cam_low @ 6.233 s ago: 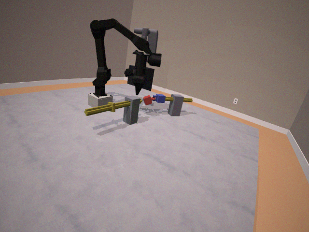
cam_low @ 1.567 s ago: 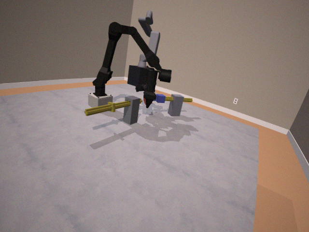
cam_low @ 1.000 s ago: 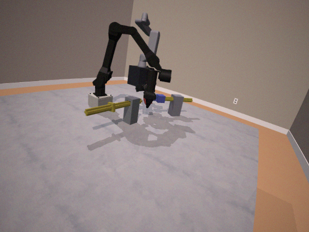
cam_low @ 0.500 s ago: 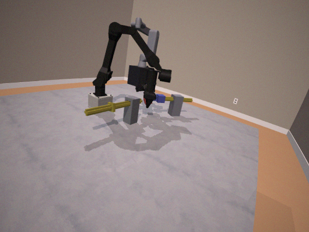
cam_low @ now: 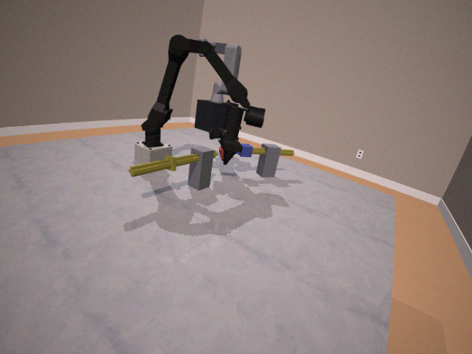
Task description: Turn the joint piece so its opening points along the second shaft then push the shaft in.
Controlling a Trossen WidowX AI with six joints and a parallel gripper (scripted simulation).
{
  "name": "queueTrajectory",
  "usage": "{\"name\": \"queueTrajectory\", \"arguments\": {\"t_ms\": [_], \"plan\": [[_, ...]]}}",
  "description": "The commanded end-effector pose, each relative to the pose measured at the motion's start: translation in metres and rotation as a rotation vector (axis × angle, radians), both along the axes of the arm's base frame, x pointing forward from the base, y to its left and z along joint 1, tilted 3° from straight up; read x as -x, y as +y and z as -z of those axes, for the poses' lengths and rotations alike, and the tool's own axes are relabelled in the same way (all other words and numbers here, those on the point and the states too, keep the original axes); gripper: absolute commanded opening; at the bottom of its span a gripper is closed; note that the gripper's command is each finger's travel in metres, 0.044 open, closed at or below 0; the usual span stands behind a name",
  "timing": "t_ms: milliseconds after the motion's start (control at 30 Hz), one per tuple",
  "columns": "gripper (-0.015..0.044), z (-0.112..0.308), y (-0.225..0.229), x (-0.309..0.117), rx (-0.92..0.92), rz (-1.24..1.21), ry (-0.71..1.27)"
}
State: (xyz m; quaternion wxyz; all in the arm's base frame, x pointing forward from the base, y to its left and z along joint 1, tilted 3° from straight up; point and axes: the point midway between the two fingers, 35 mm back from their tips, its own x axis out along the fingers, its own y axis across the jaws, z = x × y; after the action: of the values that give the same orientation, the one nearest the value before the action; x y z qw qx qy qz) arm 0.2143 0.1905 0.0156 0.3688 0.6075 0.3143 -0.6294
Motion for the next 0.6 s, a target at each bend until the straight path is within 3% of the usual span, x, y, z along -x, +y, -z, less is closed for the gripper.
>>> {"name": "queueTrajectory", "arguments": {"t_ms": [0,567], "plan": [[0.0,-0.0016,-0.0019,-0.0018,0.039,-0.073,0.022],[0.0,-0.0054,-0.0056,-0.0065,0.134,-0.245,0.065]]}}
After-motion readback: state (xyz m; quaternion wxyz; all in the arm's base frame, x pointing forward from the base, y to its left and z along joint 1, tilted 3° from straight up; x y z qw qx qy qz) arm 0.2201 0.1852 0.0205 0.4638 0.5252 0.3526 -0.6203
